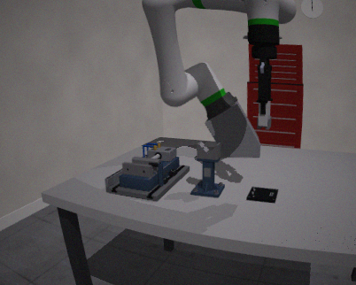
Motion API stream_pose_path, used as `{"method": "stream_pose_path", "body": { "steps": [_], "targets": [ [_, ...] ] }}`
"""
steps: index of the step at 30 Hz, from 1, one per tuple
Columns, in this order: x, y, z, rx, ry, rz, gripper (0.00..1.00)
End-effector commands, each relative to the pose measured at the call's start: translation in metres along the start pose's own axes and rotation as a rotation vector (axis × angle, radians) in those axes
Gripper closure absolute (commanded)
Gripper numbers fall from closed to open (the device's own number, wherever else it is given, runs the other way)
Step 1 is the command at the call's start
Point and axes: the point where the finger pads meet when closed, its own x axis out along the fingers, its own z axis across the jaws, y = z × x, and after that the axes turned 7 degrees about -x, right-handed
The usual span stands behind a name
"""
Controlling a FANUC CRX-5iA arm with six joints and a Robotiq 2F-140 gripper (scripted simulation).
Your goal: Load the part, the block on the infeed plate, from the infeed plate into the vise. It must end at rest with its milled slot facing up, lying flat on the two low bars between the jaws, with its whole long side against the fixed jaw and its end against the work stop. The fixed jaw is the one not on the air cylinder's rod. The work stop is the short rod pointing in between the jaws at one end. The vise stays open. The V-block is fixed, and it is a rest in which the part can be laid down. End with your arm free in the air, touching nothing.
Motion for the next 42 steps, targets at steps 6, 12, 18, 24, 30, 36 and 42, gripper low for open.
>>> {"method": "stream_pose_path", "body": {
  "steps": [6,12,18,24,30,36,42],
  "targets": [
    [-0.0002,0.0001,0.0001,0.000,0.000,0.000,1.00],
    [-0.0002,0.0001,0.0001,0.001,0.000,0.000,1.00],
    [-0.0003,-0.0002,0.0002,0.006,0.000,0.000,1.00],
    [-0.0003,-0.0007,0.0002,0.014,0.000,0.000,1.00],
    [-0.0004,-0.0019,0.0003,0.037,0.000,0.000,1.00],
    [-0.0006,-0.0040,0.0006,0.074,0.000,0.000,1.00],
    [-0.0007,-0.0059,0.0008,0.108,0.000,0.001,1.00]
  ]
}}
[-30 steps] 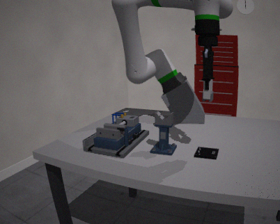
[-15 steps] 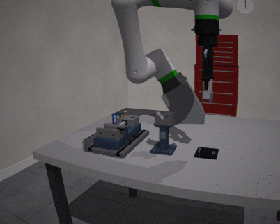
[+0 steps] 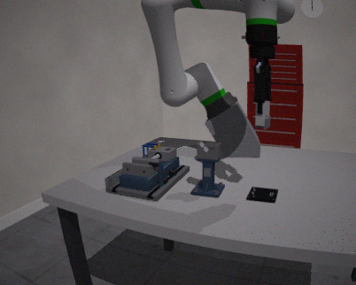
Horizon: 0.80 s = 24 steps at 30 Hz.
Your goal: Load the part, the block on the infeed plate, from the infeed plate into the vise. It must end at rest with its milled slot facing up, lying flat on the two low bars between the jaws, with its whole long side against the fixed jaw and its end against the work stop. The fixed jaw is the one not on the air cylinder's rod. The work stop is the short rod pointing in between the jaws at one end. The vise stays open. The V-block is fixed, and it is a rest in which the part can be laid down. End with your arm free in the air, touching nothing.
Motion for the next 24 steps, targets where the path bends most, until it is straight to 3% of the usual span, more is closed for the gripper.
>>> {"method": "stream_pose_path", "body": {
  "steps": [1,24],
  "targets": [
    [0.000,-0.001,0.000,0.022,0.000,0.000,1.00],
    [-0.001,-0.019,0.004,0.342,0.000,0.001,1.00]
  ]
}}
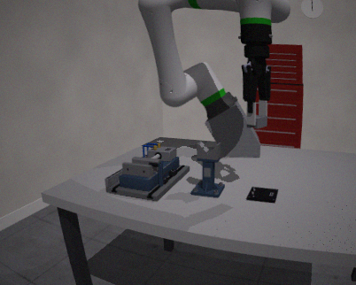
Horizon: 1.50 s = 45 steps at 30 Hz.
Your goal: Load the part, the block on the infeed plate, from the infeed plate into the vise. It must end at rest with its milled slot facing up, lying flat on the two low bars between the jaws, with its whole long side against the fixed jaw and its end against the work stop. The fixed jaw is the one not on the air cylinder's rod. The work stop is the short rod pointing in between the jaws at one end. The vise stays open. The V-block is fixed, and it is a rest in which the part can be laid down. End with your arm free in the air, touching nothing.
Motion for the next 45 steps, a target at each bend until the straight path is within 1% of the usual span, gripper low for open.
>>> {"method": "stream_pose_path", "body": {
  "steps": [1,6,8,23,25,40,42,45],
  "targets": [
    [0.000,-0.003,0.002,0.066,-0.001,0.001,1.00],
    [-0.001,-0.009,0.004,0.175,-0.001,0.001,1.00],
    [-0.001,-0.009,0.004,0.175,-0.001,0.001,1.00],
    [-0.002,-0.028,0.013,0.564,-0.001,0.001,1.00],
    [-0.002,-0.028,0.013,0.564,-0.001,0.001,1.00],
    [-0.002,-0.051,0.023,1.010,0.000,0.002,1.00],
    [-0.002,-0.051,0.023,1.010,0.000,0.002,1.00],
    [-0.002,-0.056,0.025,1.103,0.000,0.002,1.00]
  ]
}}
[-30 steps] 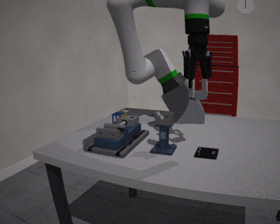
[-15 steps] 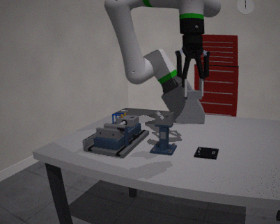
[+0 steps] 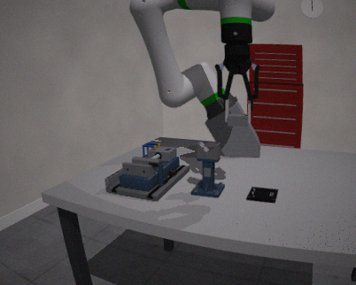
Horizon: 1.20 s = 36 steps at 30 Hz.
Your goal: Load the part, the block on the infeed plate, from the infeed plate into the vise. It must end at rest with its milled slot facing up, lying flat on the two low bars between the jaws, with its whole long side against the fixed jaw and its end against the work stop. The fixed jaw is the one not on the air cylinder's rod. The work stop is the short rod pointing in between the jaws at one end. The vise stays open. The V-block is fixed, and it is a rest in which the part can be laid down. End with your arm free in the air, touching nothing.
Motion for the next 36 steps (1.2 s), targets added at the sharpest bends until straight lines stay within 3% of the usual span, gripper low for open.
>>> {"method": "stream_pose_path", "body": {
  "steps": [1,12,36],
  "targets": [
    [0.000,-0.001,0.005,0.100,-0.002,0.003,1.00],
    [0.000,-0.005,0.024,0.438,-0.001,0.003,1.00],
    [0.001,-0.012,0.053,0.994,-0.001,0.004,1.00]
  ]
}}
